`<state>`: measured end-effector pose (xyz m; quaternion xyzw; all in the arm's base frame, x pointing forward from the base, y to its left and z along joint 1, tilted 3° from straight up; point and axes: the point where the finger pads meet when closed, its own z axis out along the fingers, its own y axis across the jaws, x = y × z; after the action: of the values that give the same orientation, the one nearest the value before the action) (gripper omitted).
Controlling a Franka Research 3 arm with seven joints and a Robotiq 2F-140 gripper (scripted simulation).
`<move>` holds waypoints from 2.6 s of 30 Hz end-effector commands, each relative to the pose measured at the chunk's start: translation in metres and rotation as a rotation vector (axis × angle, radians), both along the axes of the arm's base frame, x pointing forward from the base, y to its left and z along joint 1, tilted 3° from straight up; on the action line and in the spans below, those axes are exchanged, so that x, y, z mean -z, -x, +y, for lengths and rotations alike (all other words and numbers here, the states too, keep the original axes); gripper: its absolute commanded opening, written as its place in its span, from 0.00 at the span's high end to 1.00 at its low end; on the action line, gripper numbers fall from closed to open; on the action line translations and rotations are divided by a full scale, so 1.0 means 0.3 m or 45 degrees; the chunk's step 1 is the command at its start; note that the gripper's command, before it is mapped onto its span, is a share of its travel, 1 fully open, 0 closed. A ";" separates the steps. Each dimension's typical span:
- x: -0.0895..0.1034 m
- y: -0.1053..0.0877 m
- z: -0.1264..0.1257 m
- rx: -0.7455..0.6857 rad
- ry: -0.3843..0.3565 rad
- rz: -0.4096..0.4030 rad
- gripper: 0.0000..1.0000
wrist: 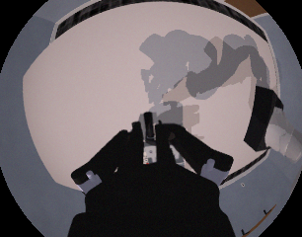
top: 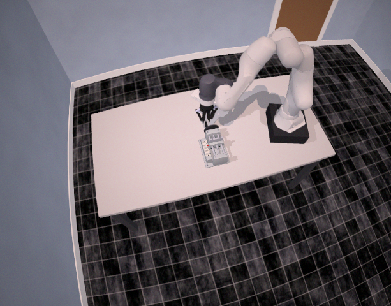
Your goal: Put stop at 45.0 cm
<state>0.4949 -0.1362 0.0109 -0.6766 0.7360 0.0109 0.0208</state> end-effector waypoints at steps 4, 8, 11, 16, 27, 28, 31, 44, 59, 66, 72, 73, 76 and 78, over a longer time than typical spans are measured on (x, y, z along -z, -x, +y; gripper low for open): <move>0.024 -0.012 0.001 0.004 0.002 0.001 0.96; 0.038 -0.018 0.001 0.004 0.002 0.001 0.96; 0.049 -0.020 0.001 0.004 0.002 0.001 0.96; 0.059 -0.022 0.002 0.004 0.002 0.001 0.96; 0.095 -0.021 0.003 0.004 0.002 0.001 0.96; 0.098 -0.020 0.004 0.004 0.002 0.001 0.96; 0.104 -0.019 0.004 0.004 0.002 0.001 0.96; 0.134 -0.006 0.006 0.004 0.002 0.001 0.96; 0.149 0.005 0.008 0.004 0.002 0.001 0.96; 0.152 0.008 0.008 0.004 0.002 0.001 0.96; 0.153 0.009 0.009 0.004 0.002 0.001 0.96; 0.153 0.009 0.009 0.004 0.002 0.001 0.96; 0.154 0.009 0.009 0.004 0.002 0.001 0.96; 0.154 0.009 0.009 0.004 0.002 0.001 0.96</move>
<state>0.4939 -0.1342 -0.0321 -0.6750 0.7375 0.0096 0.0211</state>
